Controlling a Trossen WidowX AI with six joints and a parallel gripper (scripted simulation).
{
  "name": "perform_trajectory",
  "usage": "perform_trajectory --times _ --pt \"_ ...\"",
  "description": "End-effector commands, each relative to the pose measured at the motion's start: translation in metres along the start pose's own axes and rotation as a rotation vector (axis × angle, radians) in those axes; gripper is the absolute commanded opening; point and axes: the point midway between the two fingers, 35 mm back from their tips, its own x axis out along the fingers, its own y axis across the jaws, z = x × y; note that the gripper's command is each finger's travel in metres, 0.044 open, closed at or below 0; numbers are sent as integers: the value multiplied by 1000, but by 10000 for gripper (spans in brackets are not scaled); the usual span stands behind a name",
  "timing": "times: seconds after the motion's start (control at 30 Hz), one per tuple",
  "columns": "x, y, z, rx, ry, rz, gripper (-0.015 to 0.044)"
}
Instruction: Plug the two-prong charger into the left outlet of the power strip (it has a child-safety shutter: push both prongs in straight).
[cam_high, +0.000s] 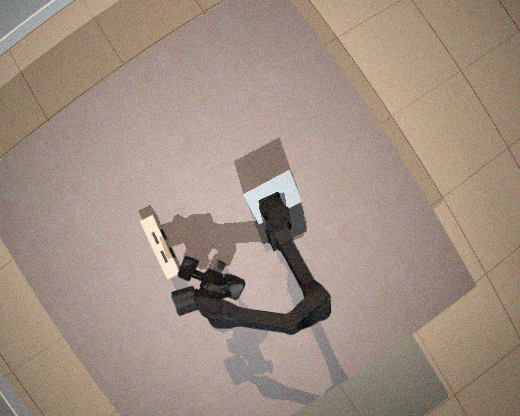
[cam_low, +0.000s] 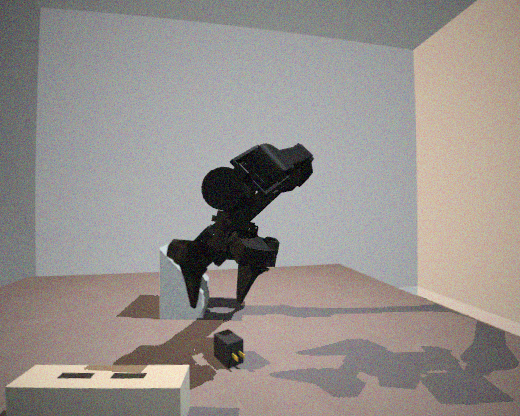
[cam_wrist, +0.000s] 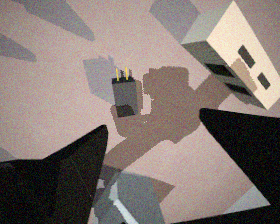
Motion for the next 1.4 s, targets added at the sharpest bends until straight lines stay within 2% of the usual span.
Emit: perform_trajectory --times 0.0,0.13,1.37 --pt "16 12 2 45 -17 108 440" --pt "24 19 4 71 -25 166 440" --pt "67 23 8 70 -25 165 440"
